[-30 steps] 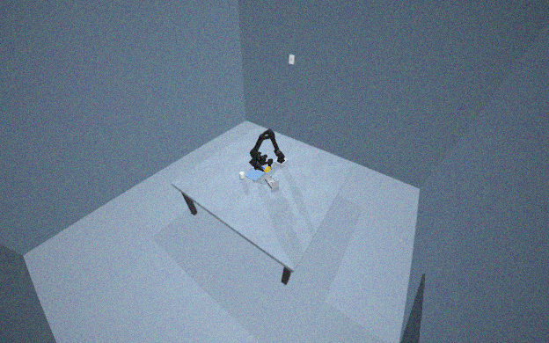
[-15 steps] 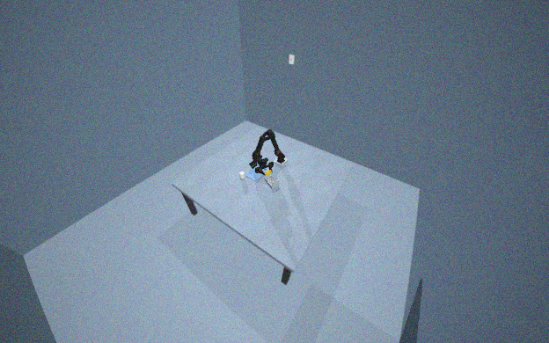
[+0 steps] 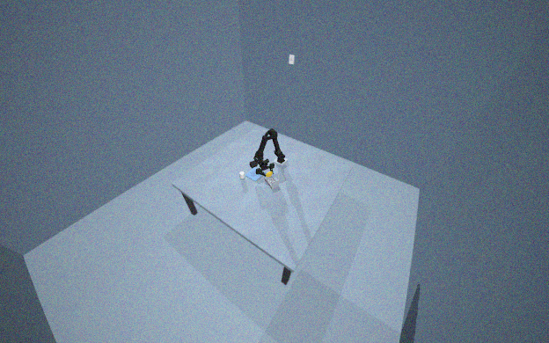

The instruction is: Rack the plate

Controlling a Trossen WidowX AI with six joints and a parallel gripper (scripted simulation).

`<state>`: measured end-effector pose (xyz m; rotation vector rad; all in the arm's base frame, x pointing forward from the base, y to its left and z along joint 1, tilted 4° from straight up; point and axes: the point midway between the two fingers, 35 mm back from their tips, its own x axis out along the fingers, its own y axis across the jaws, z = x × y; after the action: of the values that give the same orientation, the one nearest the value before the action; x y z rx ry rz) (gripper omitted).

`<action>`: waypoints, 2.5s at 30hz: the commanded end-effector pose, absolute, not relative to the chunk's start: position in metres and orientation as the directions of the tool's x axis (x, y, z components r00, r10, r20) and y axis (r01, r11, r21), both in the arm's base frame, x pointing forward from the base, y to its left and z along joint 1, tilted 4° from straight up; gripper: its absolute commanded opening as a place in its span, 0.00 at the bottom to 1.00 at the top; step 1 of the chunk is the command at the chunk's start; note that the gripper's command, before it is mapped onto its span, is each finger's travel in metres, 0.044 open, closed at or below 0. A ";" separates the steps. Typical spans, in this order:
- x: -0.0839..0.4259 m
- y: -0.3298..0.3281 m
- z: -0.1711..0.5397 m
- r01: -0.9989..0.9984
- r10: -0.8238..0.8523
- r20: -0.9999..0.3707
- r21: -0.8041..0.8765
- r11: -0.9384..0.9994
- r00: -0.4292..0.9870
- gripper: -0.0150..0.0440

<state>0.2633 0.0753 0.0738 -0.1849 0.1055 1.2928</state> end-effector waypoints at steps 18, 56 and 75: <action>0.268 0.085 0.057 -0.962 0.945 -0.181 -0.076 0.262 0.272 0.25; 0.268 0.088 0.144 -0.960 0.946 -0.168 -0.084 0.267 0.278 0.93; 0.274 0.081 0.182 -0.909 0.840 -0.446 0.124 0.398 0.308 0.93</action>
<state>0.2738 0.0832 0.1774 -0.1590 0.4103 1.1984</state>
